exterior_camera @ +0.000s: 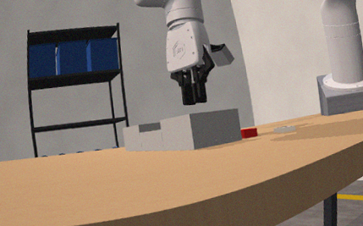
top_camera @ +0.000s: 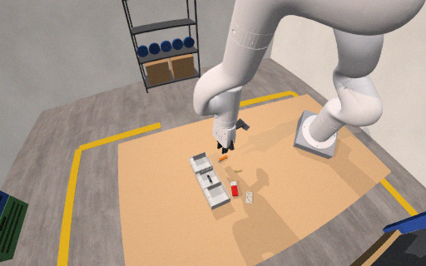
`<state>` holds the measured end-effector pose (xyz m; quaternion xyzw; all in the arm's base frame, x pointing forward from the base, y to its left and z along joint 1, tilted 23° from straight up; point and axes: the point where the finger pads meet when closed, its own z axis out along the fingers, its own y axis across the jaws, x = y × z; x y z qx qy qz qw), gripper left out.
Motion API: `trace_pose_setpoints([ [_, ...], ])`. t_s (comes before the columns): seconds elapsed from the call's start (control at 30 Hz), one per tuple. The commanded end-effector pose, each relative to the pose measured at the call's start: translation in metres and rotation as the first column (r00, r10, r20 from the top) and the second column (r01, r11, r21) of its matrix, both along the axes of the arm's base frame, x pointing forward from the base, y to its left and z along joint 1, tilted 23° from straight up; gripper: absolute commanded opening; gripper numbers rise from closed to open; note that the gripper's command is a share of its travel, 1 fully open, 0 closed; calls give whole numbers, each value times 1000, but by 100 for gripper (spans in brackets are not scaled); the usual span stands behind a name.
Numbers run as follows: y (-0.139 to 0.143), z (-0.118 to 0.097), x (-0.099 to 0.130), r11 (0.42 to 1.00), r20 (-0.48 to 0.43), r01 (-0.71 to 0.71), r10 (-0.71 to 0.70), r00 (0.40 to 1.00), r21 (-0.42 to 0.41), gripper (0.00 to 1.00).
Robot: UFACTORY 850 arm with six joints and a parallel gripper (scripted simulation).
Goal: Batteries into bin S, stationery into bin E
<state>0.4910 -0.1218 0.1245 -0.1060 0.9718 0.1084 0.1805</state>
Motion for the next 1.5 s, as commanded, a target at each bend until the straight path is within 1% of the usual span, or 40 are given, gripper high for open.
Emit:
trace_pose_setpoints([
  [0.0,0,1,1,996,-65,89,-87,994,33,28],
  [1.1,0,1,1,995,-65,89,-87,994,33,28],
  [1.2,3,-10,4,996,-65,89,-87,994,33,28],
  [1.27,3,-10,4,996,-65,89,-87,994,33,28],
  [1.47,9,-32,11,996,-65,89,-87,994,33,28],
])
